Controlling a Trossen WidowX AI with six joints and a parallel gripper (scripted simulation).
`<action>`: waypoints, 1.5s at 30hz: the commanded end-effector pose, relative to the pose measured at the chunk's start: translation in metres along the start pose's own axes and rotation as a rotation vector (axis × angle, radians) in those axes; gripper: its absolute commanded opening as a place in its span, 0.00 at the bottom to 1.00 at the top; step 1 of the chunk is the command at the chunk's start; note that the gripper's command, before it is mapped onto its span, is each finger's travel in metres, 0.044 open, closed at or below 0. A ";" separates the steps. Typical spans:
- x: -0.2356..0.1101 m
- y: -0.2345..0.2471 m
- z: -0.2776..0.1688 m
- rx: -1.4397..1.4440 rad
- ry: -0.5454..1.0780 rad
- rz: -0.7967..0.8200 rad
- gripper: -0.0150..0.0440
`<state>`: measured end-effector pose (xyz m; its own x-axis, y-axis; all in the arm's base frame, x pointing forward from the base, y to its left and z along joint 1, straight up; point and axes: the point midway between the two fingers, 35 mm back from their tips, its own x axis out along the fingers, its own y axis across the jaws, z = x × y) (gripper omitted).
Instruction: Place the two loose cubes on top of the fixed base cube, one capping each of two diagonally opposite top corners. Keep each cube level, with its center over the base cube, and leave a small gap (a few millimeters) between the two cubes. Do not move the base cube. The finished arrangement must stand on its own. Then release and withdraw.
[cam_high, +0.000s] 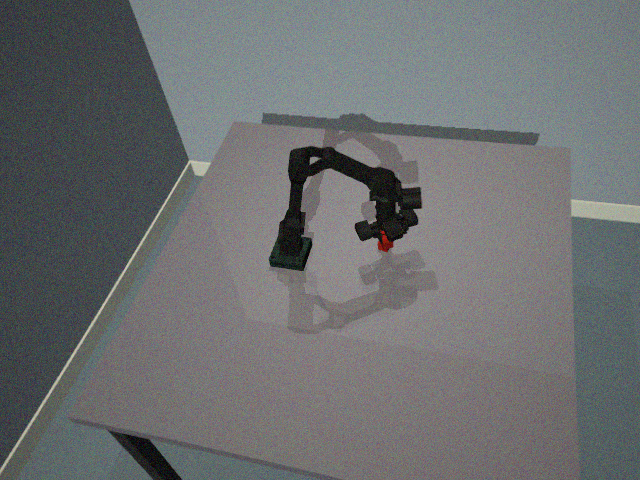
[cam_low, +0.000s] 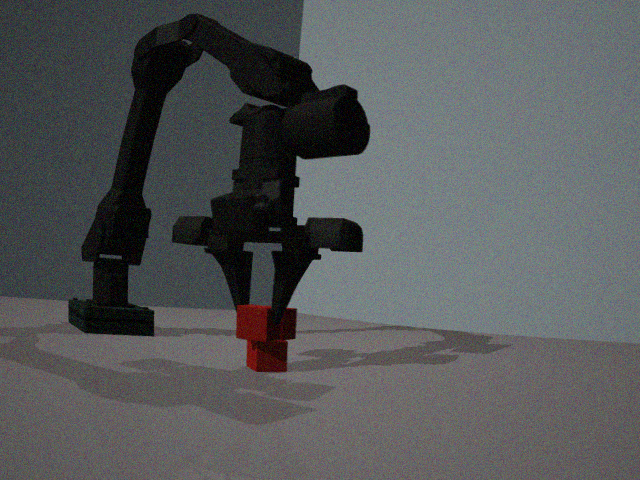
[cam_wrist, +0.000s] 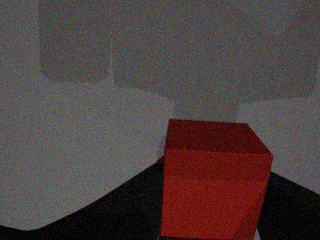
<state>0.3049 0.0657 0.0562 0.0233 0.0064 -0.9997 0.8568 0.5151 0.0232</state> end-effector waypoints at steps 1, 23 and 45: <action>0.001 0.000 0.000 -0.005 0.000 0.000 0.43; -0.015 0.000 0.000 -0.001 0.000 0.000 0.60; -0.058 0.000 0.000 -0.001 0.000 0.000 0.60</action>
<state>0.3041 0.0655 0.1077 0.0247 0.0067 -0.9997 0.8564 0.5157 0.0246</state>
